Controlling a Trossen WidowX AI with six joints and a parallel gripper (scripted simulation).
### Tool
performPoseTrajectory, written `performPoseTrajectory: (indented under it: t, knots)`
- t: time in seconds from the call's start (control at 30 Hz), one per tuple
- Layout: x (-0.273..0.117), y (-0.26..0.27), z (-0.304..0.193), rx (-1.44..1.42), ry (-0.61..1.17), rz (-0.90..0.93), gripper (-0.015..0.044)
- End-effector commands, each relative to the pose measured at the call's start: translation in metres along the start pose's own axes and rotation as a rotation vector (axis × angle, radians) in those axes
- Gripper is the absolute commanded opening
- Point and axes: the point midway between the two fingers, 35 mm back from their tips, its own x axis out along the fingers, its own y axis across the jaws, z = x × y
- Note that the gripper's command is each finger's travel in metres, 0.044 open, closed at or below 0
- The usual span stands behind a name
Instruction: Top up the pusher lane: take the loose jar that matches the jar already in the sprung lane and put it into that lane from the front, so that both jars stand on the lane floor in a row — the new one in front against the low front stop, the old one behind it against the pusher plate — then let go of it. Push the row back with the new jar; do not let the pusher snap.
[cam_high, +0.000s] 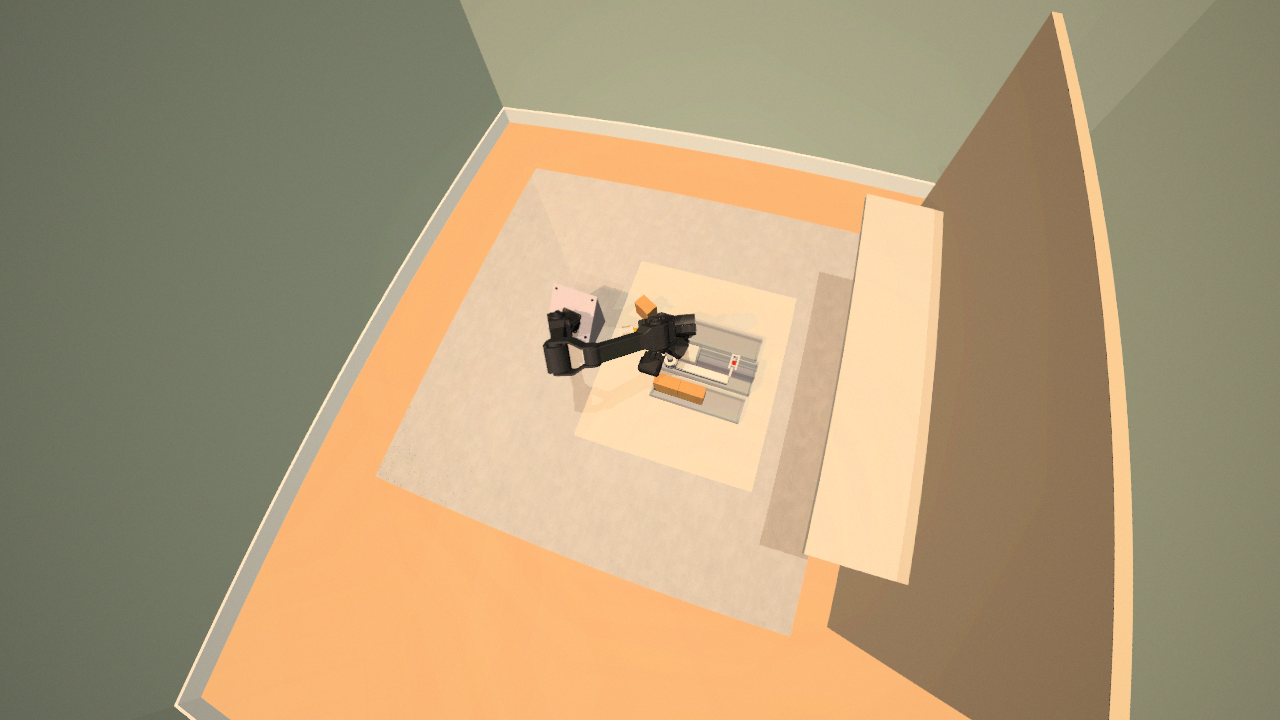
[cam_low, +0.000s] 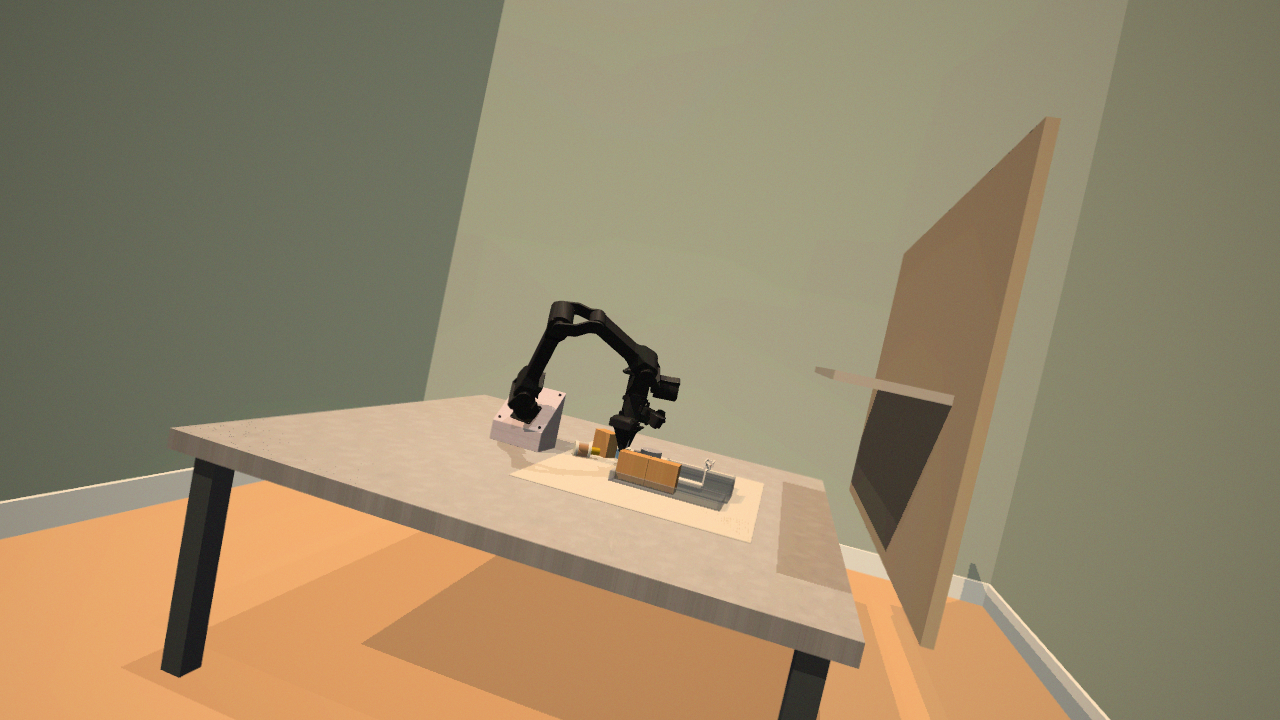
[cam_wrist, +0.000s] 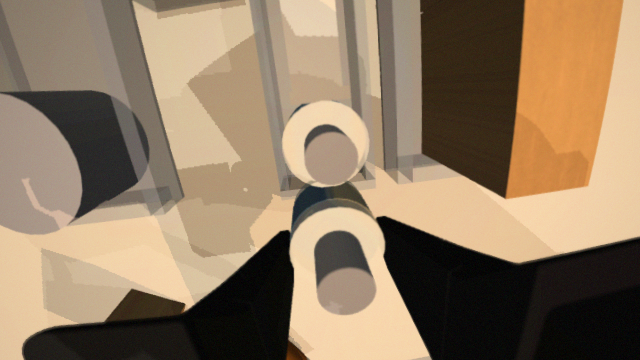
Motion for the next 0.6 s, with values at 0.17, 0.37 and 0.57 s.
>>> performPoseTrajectory:
  t: [0.17, 0.37, 0.57]
  knots:
    - [-0.0005, -0.0018, 0.0091, 0.013, -0.013, -0.001, 0.0000]
    - [-0.0005, -0.0021, 0.0115, 0.013, -0.013, -0.001, 0.0000]
    - [-0.0005, -0.0023, 0.0139, 0.013, -0.013, -0.001, 0.0000]
